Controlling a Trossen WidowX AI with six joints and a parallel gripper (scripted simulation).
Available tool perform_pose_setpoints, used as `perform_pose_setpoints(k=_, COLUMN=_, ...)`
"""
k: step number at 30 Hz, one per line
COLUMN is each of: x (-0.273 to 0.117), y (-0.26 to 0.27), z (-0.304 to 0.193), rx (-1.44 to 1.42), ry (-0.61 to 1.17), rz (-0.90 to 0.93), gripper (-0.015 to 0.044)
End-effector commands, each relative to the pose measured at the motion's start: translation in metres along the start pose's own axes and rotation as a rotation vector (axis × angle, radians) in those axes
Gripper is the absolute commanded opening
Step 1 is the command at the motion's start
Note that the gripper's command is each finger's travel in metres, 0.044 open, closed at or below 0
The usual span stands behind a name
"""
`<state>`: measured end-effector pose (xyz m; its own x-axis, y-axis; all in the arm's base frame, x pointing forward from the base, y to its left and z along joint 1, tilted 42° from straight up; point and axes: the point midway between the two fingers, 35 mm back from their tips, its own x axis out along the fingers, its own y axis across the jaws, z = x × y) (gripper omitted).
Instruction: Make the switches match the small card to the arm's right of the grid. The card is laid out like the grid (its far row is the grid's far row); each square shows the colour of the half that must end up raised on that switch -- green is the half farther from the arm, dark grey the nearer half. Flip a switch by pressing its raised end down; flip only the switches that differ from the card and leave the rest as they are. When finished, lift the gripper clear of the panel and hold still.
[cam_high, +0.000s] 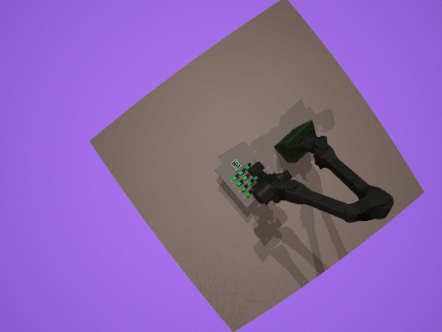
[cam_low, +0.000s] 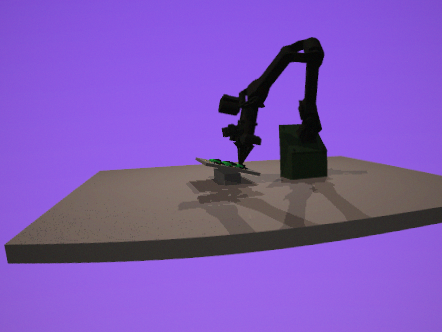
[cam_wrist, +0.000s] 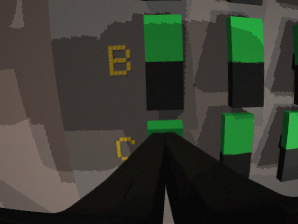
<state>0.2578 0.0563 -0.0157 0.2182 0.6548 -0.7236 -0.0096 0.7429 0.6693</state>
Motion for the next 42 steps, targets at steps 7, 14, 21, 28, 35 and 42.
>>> perform_pose_setpoints(k=7, x=0.002, y=-0.001, z=-0.001, rx=0.004, ry=0.002, rz=-0.004, gripper=0.0)
perform_pose_setpoints(k=14, x=0.003, y=-0.001, z=0.0, rx=0.004, ry=0.002, rz=-0.004, gripper=0.0)
perform_pose_setpoints(k=21, x=0.004, y=-0.001, z=0.0, rx=0.004, ry=0.002, rz=-0.004, gripper=0.0)
perform_pose_setpoints(k=28, x=0.004, y=-0.001, z=0.0, rx=0.004, ry=0.002, rz=-0.004, gripper=0.0)
perform_pose_setpoints(k=35, x=-0.004, y=-0.001, z=0.001, rx=0.001, ry=-0.003, rz=-0.002, gripper=0.0)
perform_pose_setpoints(k=42, x=-0.06, y=-0.001, z=-0.003, rx=0.005, ry=-0.023, rz=-0.008, gripper=0.0)
